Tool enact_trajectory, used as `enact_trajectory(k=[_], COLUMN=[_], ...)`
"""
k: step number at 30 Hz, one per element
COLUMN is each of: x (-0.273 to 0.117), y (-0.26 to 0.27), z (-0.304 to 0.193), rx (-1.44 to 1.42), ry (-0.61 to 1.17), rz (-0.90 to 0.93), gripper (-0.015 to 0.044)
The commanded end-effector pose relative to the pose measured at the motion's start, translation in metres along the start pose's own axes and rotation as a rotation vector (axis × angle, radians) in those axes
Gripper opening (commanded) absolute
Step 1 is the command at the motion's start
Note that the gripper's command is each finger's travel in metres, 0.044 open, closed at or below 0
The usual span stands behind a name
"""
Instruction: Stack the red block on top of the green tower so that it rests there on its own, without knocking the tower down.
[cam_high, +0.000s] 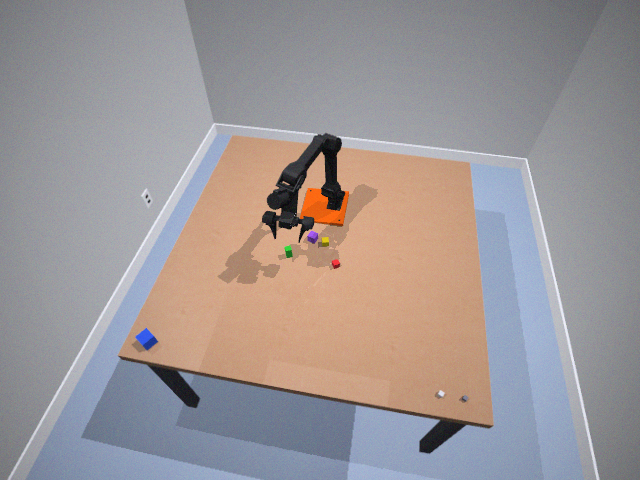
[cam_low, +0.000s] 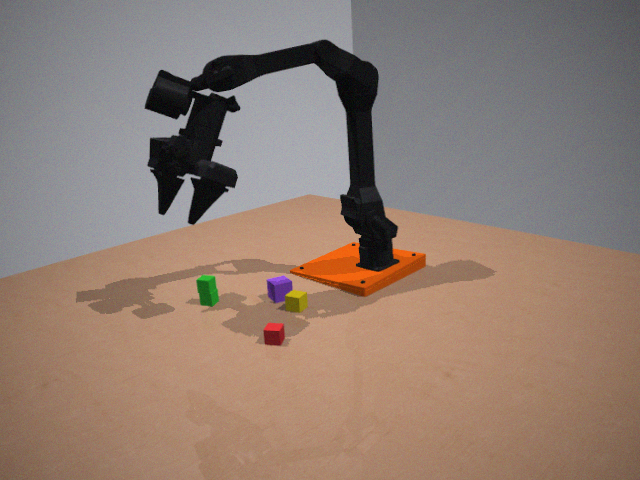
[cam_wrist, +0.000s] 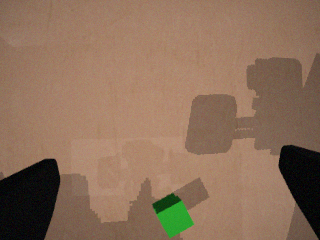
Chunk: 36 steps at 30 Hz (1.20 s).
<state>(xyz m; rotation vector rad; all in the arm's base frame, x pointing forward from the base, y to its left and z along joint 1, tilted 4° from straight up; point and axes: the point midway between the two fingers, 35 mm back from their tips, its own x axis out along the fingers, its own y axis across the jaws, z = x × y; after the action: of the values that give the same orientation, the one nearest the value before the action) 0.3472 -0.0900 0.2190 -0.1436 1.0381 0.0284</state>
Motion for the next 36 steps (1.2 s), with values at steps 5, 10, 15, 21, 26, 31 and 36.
enact_trajectory(k=[5,10,15,21,26,31,36], x=[0.037,0.05,0.059,0.065,0.065,0.065,0.09], y=[0.071,0.111,0.148,0.184,0.187,0.187,0.189], z=[-0.013,-0.025,-0.039,-0.056,-0.056,-0.056,-0.066], rx=[-0.17,-0.286,-0.398,-0.522,-0.529,-0.529,-0.529], ry=[0.171,0.261,0.342,0.421,0.425,0.425,0.425], rz=[0.094,0.132,0.156,0.17,0.171,0.171,0.171], gripper=[0.044,0.044,0.044,0.044,0.044,0.044,0.044])
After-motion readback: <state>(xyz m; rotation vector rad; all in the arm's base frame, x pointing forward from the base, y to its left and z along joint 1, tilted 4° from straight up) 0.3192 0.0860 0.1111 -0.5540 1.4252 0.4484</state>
